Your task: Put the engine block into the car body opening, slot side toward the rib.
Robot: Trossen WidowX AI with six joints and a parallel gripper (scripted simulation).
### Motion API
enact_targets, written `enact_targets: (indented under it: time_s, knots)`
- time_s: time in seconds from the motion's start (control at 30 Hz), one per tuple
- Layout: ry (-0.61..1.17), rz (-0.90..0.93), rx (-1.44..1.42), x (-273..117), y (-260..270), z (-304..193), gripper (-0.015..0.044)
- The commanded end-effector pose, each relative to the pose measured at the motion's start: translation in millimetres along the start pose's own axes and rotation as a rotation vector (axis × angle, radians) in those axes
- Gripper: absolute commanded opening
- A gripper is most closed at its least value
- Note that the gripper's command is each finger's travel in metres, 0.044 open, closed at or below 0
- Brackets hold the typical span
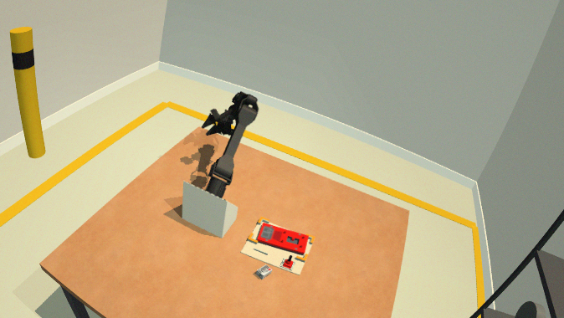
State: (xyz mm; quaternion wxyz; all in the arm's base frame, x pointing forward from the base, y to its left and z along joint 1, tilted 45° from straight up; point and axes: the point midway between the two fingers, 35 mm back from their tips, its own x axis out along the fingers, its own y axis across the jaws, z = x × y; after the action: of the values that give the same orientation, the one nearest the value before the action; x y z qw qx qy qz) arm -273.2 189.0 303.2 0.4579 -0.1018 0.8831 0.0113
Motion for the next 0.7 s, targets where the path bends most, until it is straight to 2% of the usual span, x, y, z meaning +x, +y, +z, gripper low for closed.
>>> enact_targets:
  time_s: [0.0,0.2,0.43,0.67]
  knots:
    - [0.000,0.000,0.000,0,0,0,0.0426]
    - [0.005,0.054,-0.050,-9,31,25,0.0440]
    - [-0.021,0.178,-0.152,-35,88,95,0.0440]
    - [-0.092,0.281,-0.221,-65,121,177,0.0440]
